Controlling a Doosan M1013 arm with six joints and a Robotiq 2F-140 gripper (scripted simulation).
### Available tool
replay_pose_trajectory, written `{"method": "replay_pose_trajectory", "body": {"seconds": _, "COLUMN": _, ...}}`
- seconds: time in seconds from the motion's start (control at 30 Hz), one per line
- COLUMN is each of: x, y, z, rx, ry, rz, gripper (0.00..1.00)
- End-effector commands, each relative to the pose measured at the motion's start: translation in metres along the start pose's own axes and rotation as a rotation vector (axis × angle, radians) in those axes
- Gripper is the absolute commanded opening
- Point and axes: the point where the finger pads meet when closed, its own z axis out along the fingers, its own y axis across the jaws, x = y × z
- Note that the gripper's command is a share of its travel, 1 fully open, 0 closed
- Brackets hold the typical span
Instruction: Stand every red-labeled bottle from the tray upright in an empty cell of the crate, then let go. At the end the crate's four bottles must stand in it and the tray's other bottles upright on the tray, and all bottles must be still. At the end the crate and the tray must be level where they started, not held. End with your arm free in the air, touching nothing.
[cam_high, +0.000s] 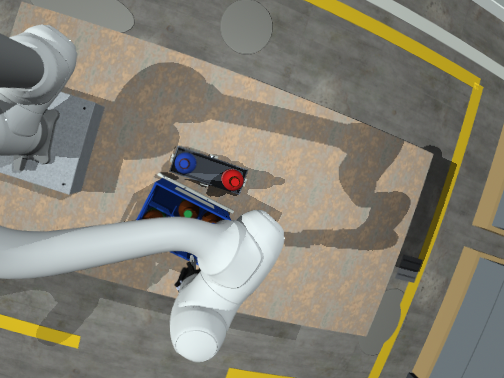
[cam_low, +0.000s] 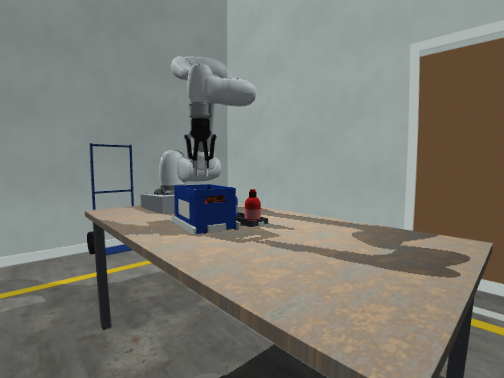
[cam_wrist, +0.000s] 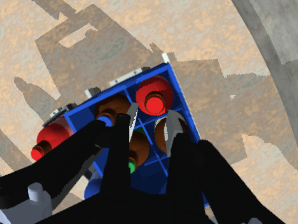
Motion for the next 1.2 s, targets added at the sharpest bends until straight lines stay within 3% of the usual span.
{"method": "replay_pose_trajectory", "body": {"seconds": 0.0, "x": 0.000, "y": 0.000, "z": 0.000, "rx": 0.000, "ry": 0.000, "rz": 0.000, "gripper": 0.00}}
{"method": "replay_pose_trajectory", "body": {"seconds": 1.03, "x": -0.001, "y": -0.001, "z": 0.000, "rx": 0.000, "ry": 0.000, "rz": 0.000, "gripper": 0.00}}
{"method": "replay_pose_trajectory", "body": {"seconds": 1.1, "x": -0.012, "y": -0.023, "z": 0.000, "rx": 0.000, "ry": 0.000, "rz": 0.000, "gripper": 0.00}}
{"method": "replay_pose_trajectory", "body": {"seconds": 1.17, "x": -0.042, "y": -0.075, "z": -0.001, "rx": 0.000, "ry": 0.000, "rz": 0.000, "gripper": 0.00}}
